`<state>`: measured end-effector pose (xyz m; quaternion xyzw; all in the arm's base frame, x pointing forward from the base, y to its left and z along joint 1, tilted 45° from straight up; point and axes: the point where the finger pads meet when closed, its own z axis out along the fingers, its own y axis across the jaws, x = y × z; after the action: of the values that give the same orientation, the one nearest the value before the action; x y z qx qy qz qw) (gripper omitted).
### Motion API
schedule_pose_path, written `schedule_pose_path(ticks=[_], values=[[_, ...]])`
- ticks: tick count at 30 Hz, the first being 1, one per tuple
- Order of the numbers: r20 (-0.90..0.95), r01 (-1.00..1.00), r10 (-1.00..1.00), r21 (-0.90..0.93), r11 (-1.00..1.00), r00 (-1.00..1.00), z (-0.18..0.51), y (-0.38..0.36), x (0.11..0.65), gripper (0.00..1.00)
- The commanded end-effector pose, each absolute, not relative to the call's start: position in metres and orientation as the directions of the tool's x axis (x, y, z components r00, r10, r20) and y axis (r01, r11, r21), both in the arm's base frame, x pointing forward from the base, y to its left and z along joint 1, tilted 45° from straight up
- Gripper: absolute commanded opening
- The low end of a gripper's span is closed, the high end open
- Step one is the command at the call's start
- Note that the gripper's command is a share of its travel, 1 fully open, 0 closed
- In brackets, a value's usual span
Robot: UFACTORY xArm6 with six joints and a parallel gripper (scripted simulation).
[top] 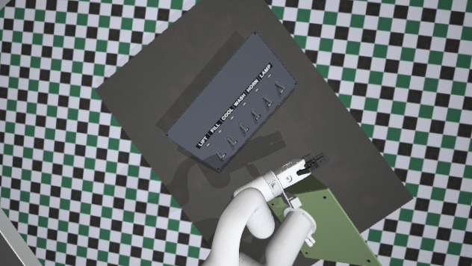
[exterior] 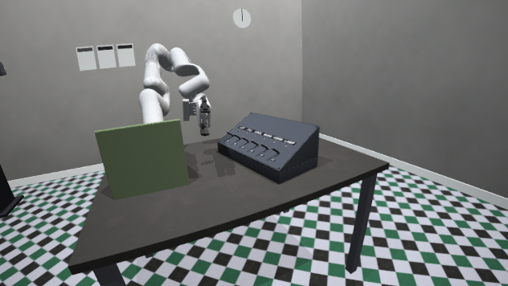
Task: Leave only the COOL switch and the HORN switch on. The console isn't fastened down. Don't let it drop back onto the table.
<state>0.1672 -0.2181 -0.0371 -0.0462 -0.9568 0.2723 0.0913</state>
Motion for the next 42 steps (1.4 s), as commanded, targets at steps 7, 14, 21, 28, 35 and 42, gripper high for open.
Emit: schedule_pose_path(ticks=[7, 14, 21, 28, 35, 42], values=[[0.148, 0.04, 0.139, -0.531, 0.846, -0.979, -0.0366, -0.2191, 0.1679, 1.0], [0.148, 0.04, 0.139, -0.531, 0.846, -0.979, -0.0366, -0.2191, 0.1679, 1.0], [0.148, 0.04, 0.139, -0.531, 0.846, -0.979, -0.0366, -0.2191, 0.1679, 1.0], [0.148, 0.04, 0.139, -0.531, 0.846, -0.979, -0.0366, -0.2191, 0.1679, 1.0], [0.148, 0.04, 0.139, -0.531, 0.846, -0.979, -0.0366, -0.2191, 0.1679, 1.0], [0.12, 0.089, 0.183, -0.546, 0.833, -0.976, -0.0329, -0.2228, 0.1729, 1.0]])
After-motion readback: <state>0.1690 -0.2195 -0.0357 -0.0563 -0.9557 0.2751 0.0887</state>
